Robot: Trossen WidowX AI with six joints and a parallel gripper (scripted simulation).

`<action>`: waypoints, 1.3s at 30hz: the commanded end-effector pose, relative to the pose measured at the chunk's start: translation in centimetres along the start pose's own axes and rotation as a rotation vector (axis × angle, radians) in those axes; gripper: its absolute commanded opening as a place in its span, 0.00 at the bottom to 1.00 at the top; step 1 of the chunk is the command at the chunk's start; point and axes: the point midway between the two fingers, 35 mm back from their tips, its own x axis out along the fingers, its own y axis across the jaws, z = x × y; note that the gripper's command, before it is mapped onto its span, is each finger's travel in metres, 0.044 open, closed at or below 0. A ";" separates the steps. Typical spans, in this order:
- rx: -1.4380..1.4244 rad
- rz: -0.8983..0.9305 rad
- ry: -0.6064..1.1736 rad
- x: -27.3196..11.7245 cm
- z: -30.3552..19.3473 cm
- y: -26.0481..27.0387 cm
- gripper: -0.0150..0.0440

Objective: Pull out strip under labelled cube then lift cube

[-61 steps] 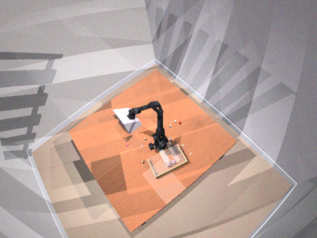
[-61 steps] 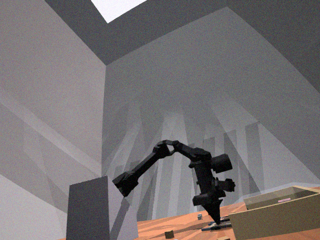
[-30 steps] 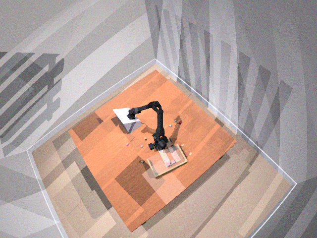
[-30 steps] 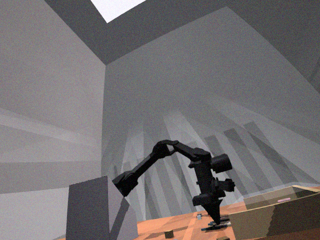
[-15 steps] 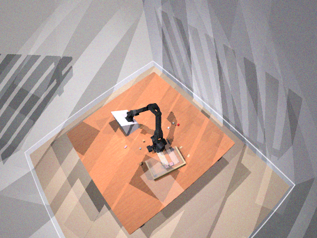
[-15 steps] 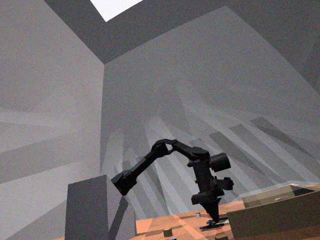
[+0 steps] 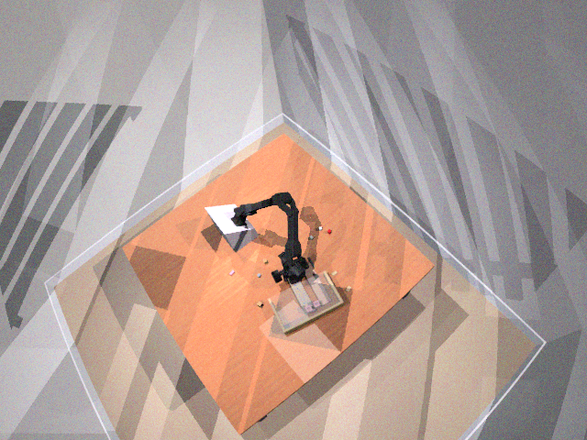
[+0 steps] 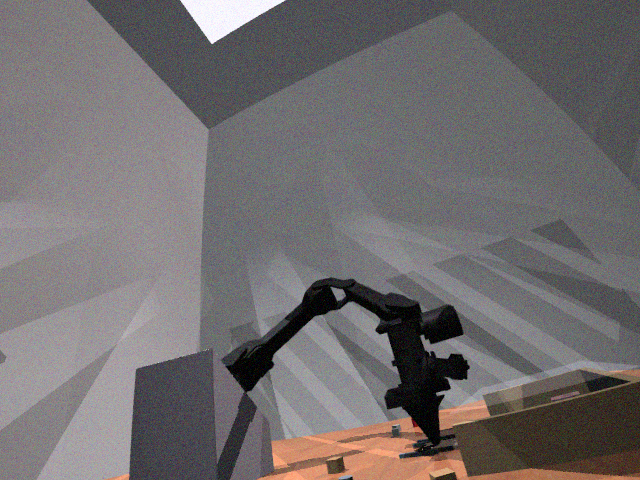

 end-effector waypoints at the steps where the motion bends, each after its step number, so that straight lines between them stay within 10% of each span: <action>1: 0.001 -0.004 0.008 0.5 0.0 0.0 0.25; 39: 0.003 -0.004 0.010 0.6 -5.4 -0.1 0.25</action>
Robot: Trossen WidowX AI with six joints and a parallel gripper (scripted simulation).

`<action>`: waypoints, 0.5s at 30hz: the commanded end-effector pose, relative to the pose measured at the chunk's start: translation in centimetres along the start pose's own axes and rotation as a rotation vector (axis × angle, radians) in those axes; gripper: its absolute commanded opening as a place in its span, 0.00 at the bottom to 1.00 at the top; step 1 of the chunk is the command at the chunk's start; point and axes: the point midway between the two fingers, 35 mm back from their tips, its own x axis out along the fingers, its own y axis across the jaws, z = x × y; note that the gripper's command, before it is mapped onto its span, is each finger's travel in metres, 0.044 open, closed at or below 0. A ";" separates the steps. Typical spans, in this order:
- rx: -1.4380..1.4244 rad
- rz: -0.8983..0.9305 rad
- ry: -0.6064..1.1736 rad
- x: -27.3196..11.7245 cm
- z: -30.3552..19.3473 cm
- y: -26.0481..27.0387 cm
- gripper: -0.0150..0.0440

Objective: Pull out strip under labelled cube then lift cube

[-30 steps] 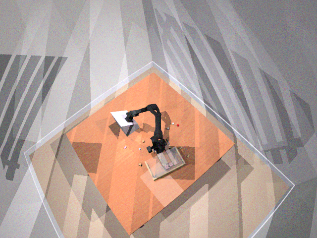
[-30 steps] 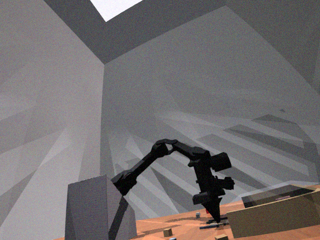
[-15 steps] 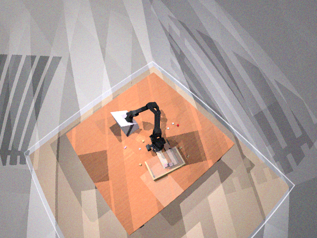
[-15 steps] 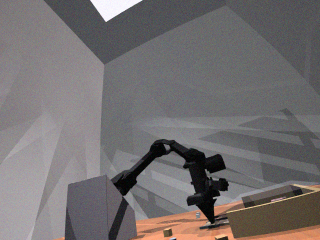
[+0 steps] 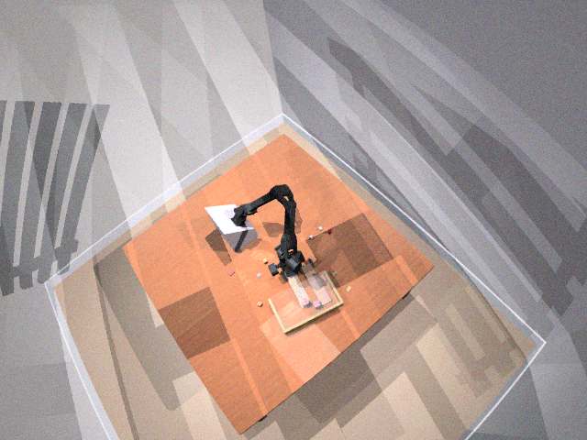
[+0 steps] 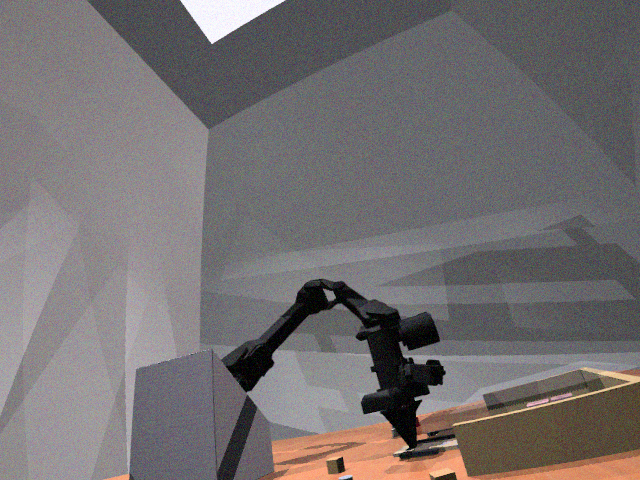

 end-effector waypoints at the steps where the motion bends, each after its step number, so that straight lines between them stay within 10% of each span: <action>1: 0.002 -0.004 0.020 0.5 -1.3 0.1 0.25; 15: 0.003 -0.005 0.021 0.5 -3.4 0.0 0.25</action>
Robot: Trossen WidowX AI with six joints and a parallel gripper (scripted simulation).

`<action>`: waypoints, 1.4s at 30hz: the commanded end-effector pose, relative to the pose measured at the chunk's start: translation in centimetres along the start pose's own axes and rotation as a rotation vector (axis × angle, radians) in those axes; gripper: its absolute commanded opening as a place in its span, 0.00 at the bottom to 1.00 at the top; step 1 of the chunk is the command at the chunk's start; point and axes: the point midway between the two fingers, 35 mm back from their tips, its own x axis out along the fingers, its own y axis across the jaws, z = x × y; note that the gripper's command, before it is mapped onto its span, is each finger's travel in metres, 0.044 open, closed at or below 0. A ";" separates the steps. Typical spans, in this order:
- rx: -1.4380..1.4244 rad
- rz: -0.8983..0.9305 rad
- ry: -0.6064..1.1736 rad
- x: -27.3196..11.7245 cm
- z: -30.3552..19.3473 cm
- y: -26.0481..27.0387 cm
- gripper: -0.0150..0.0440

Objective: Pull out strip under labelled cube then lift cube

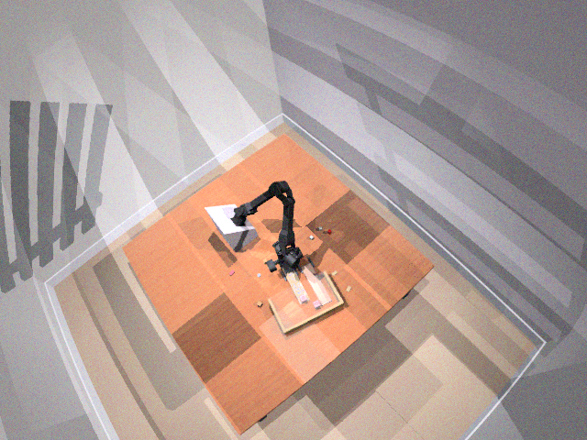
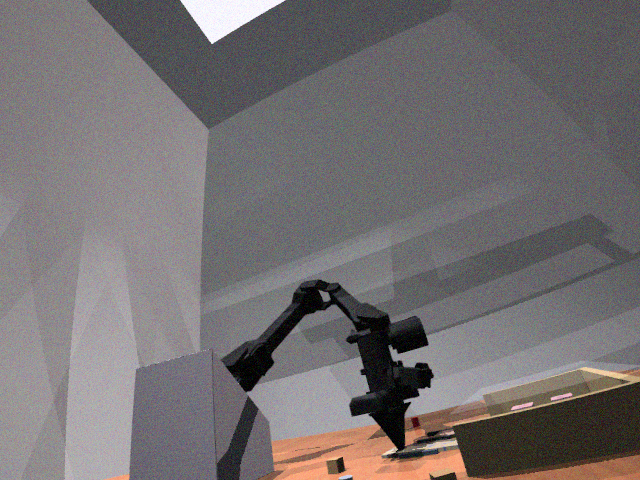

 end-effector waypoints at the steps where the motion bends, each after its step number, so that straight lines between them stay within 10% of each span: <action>1: 0.002 -0.005 0.022 0.5 -1.3 0.0 0.25; 42: 0.004 -0.005 0.025 0.4 -7.5 -0.1 0.25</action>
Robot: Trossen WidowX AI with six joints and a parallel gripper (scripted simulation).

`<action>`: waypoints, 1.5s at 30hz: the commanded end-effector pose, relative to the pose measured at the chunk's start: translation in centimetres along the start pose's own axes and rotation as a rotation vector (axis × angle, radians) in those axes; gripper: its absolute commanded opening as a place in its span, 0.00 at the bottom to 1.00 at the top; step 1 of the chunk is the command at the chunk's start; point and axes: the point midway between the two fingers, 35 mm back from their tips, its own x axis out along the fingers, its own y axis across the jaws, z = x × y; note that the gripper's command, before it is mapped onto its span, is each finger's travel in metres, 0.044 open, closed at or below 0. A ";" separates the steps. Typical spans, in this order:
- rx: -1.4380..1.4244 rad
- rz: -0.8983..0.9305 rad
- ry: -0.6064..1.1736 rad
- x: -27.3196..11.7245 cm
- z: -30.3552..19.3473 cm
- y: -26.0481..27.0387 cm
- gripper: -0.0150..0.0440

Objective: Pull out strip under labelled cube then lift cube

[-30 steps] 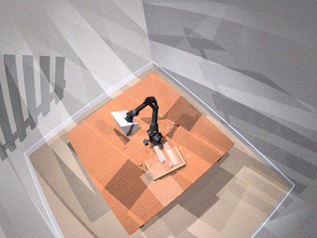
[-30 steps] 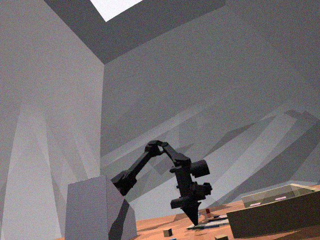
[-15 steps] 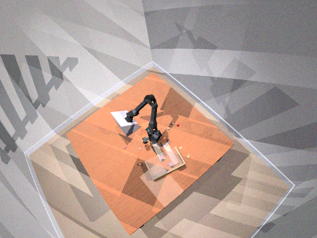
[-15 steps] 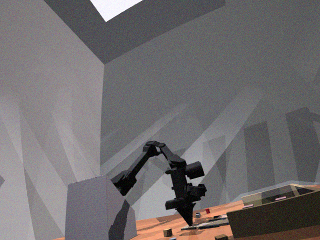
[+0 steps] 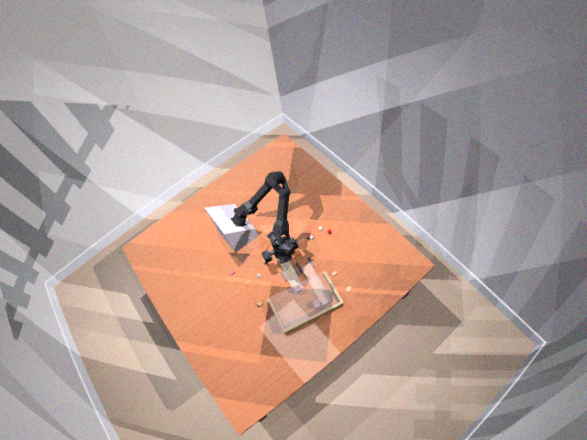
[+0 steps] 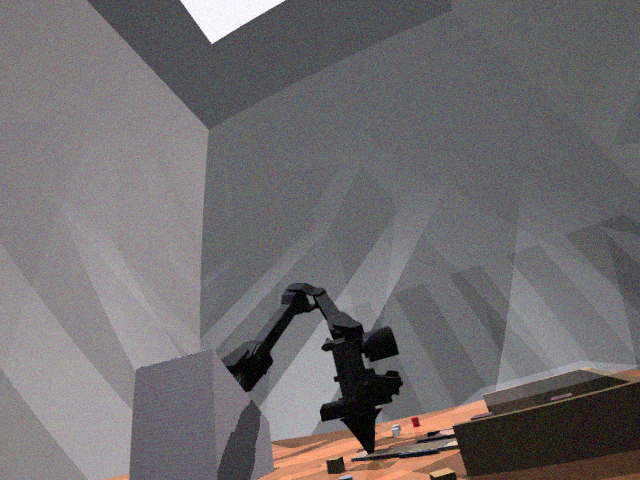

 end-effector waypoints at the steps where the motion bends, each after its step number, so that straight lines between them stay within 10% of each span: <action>1: 0.001 -0.006 0.027 0.5 -1.5 -0.1 0.25; 45: 0.003 -0.006 0.029 0.4 -6.0 -0.1 0.25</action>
